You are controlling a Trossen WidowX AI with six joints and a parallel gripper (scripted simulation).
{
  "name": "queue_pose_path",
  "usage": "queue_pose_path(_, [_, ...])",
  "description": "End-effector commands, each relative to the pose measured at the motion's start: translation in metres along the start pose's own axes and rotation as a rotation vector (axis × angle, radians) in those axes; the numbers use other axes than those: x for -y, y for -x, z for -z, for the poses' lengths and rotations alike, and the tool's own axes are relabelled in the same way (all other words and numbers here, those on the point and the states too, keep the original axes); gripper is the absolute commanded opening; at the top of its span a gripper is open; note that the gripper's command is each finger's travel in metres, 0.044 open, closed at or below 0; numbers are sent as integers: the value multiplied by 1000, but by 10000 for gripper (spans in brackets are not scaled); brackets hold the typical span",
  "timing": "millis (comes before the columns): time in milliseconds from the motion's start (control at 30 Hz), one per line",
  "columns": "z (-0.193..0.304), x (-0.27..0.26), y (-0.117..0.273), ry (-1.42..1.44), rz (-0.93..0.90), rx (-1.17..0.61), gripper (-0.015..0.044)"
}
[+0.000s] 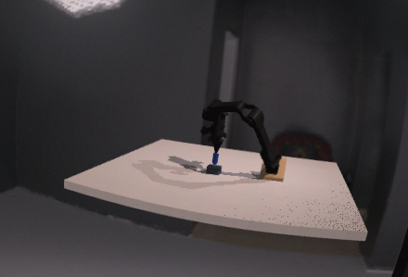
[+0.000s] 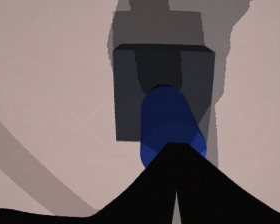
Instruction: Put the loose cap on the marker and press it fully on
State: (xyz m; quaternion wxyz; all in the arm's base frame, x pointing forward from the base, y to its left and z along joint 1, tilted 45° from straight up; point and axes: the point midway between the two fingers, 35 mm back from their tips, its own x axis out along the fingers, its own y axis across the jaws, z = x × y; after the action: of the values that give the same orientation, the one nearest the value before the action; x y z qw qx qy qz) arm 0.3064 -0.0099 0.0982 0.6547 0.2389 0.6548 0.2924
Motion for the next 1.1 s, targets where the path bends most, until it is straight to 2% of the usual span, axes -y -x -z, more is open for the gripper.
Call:
queue_pose_path(0, [1,-1,-8,-7,-8,-2,0])
queue_pose_path(467, [-1,1,-2,-1,5,14,0])
queue_pose_path(633, [1,1,72,-25,53,104,0])
queue_pose_path(800, [3,0,83,-29,61,118,0])
queue_pose_path(1067, [3,0,83,-29,61,118,210])
